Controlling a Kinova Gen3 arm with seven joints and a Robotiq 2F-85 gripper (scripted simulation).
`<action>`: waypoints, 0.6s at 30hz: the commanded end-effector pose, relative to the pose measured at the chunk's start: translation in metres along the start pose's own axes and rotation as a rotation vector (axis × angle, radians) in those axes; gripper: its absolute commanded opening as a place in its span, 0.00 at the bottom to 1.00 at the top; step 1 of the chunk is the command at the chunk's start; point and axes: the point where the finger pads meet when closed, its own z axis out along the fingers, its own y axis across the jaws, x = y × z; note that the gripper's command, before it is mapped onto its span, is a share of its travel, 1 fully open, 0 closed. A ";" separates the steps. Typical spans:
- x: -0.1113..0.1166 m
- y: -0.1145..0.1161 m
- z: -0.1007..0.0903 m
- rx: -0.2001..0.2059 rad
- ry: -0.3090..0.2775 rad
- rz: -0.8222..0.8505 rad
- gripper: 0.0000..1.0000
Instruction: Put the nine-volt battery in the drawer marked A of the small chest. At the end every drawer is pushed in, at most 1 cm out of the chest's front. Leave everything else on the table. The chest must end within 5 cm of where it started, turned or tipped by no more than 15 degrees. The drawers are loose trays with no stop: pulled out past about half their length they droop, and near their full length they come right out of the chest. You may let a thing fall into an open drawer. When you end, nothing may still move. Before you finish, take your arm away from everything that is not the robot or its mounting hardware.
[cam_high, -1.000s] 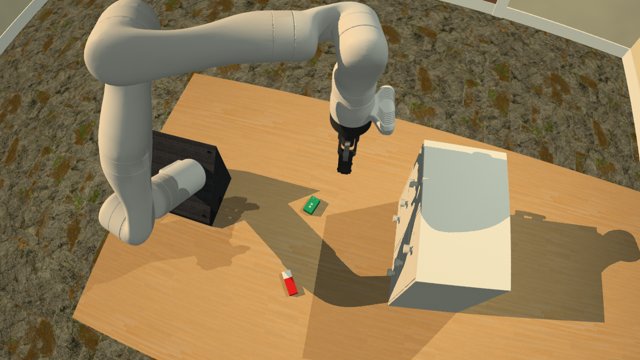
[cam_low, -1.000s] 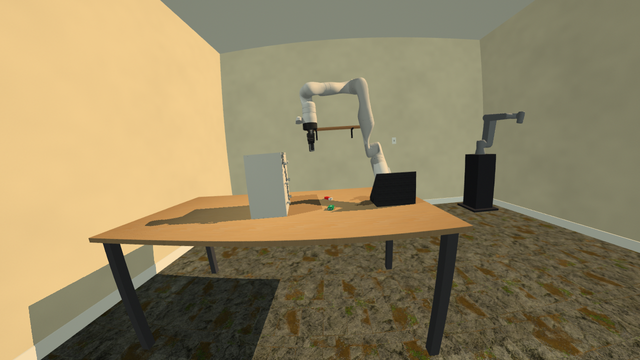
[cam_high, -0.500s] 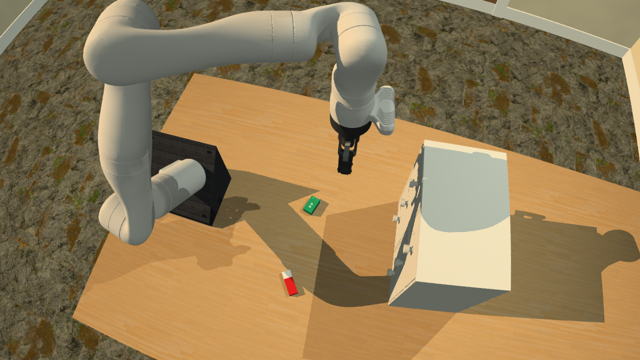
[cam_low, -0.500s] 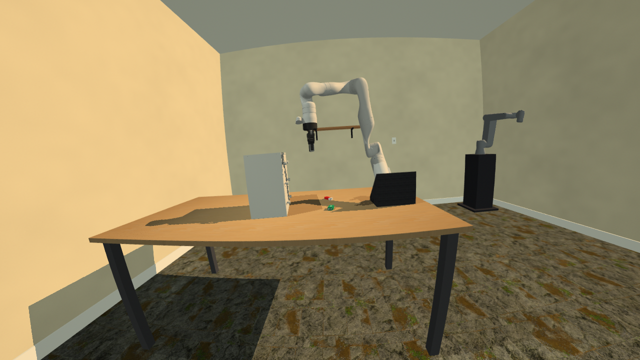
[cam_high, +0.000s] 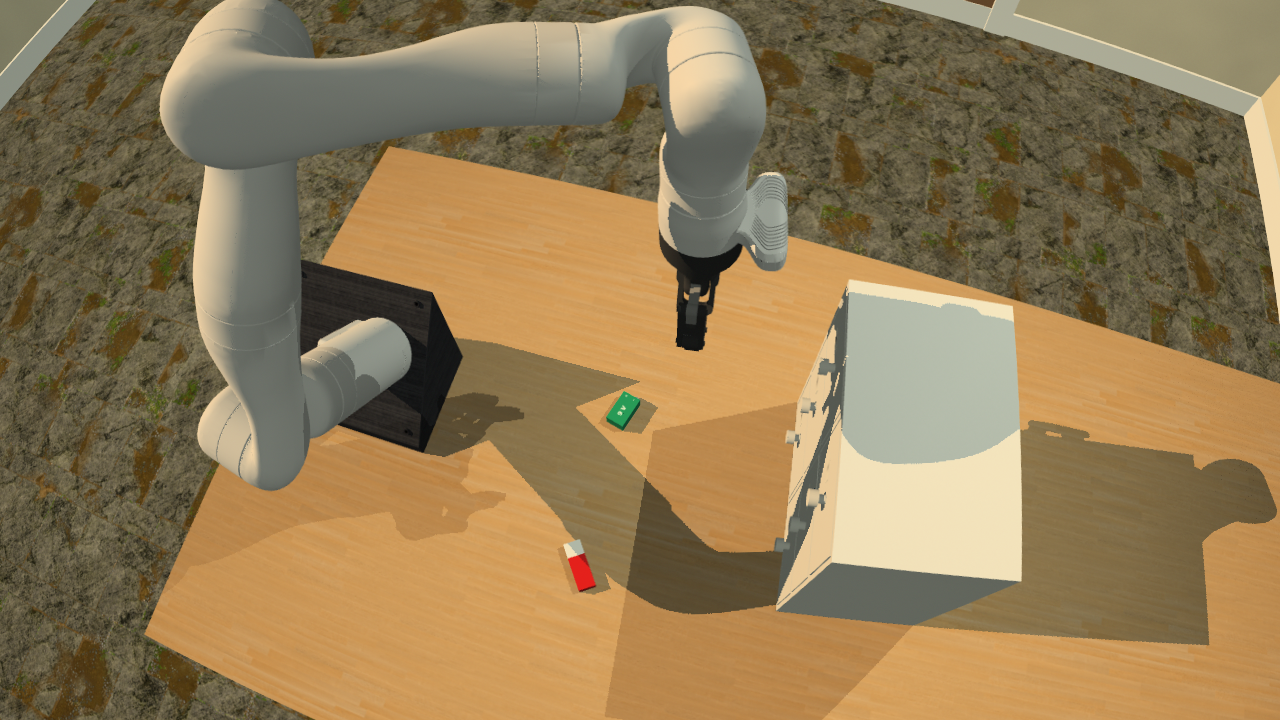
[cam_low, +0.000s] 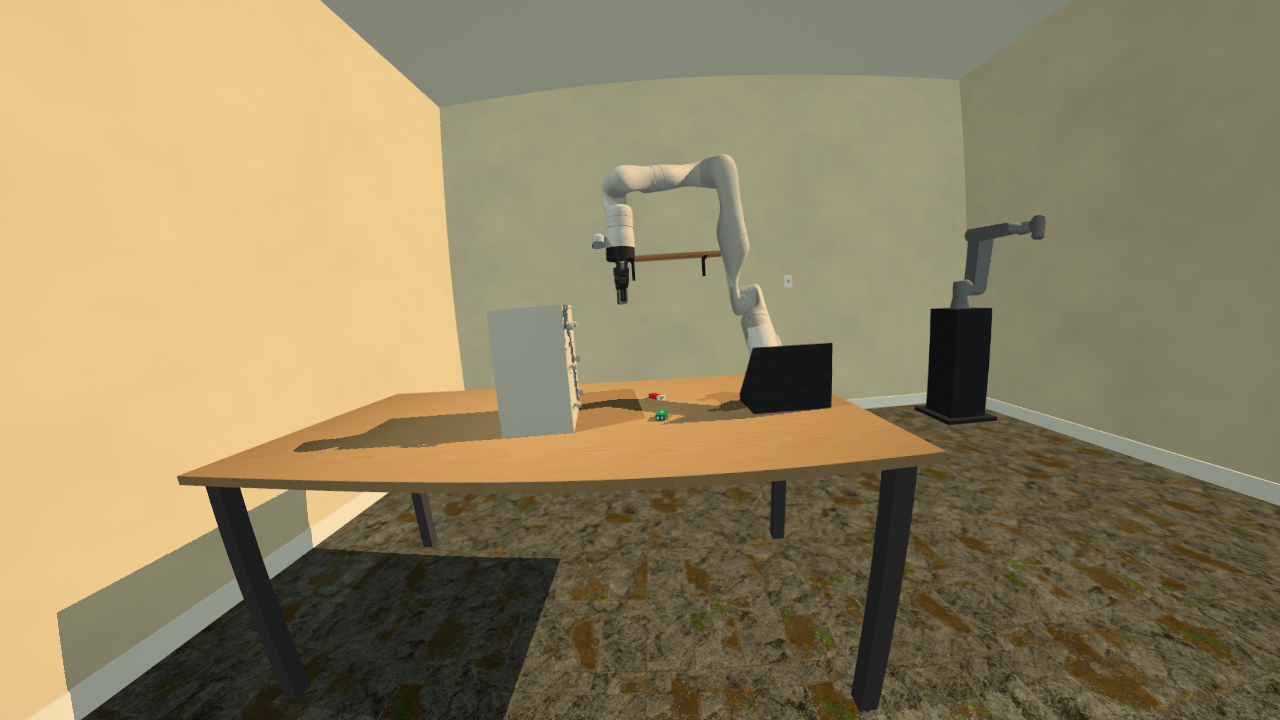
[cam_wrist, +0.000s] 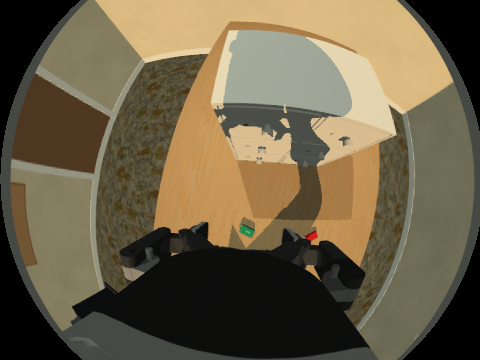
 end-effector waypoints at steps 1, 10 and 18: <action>-0.001 -0.001 -0.001 0.001 0.008 -0.002 1.00; 0.001 -0.001 0.001 0.001 0.034 -0.002 1.00; 0.003 -0.001 0.005 0.001 0.072 -0.002 1.00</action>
